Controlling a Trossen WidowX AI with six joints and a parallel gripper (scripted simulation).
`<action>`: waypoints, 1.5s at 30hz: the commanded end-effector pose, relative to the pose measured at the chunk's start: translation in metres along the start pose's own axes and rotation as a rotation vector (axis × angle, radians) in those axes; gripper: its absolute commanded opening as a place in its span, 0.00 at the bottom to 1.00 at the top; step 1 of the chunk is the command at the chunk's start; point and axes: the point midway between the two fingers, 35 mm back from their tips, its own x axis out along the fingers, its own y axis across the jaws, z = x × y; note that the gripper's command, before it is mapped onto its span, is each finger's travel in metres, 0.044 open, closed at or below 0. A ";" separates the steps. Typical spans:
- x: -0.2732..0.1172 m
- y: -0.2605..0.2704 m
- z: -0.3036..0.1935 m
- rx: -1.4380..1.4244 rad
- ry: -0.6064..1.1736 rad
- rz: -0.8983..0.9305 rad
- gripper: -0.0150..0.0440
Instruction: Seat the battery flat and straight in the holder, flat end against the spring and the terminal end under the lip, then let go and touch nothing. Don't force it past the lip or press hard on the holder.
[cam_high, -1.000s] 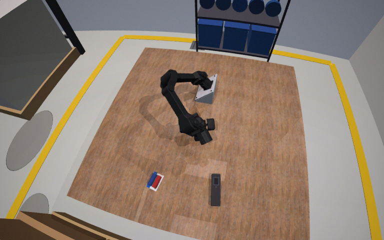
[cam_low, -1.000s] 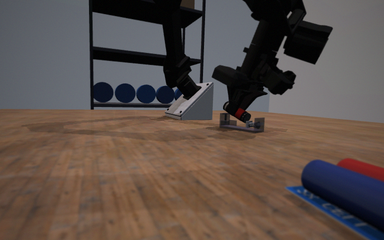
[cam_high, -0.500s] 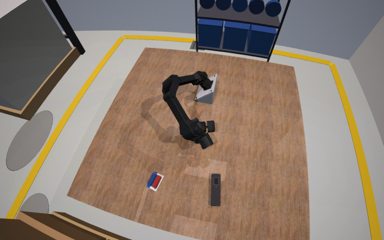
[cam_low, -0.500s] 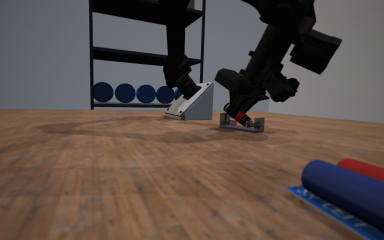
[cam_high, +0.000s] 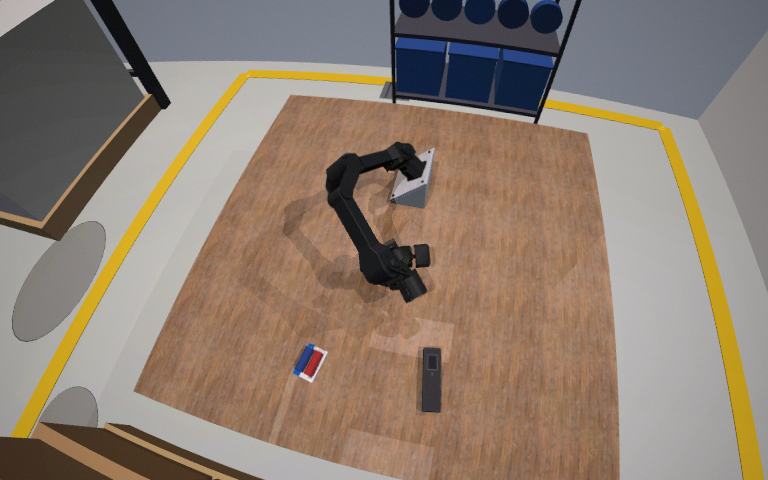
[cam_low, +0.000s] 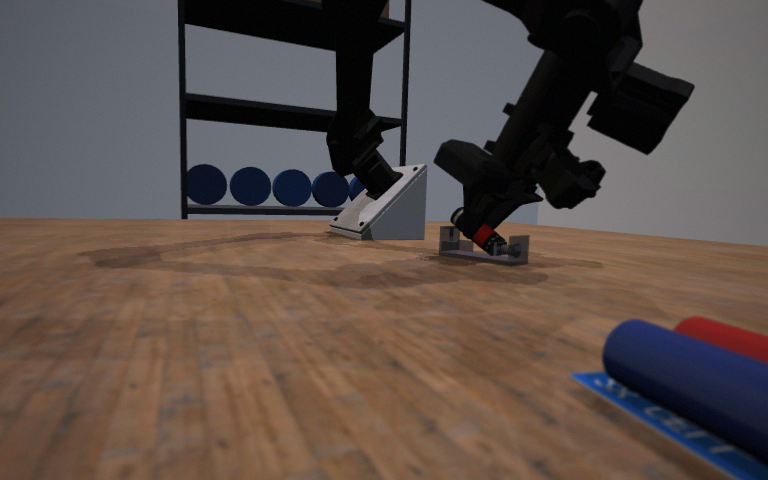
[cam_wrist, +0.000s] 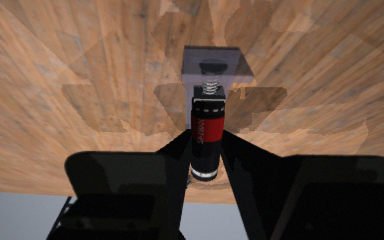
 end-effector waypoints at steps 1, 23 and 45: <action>-0.001 0.000 0.003 0.007 0.000 0.003 0.39; -0.005 0.000 0.014 0.004 -0.036 0.010 0.39; -0.001 0.002 0.014 0.001 -0.134 0.028 0.39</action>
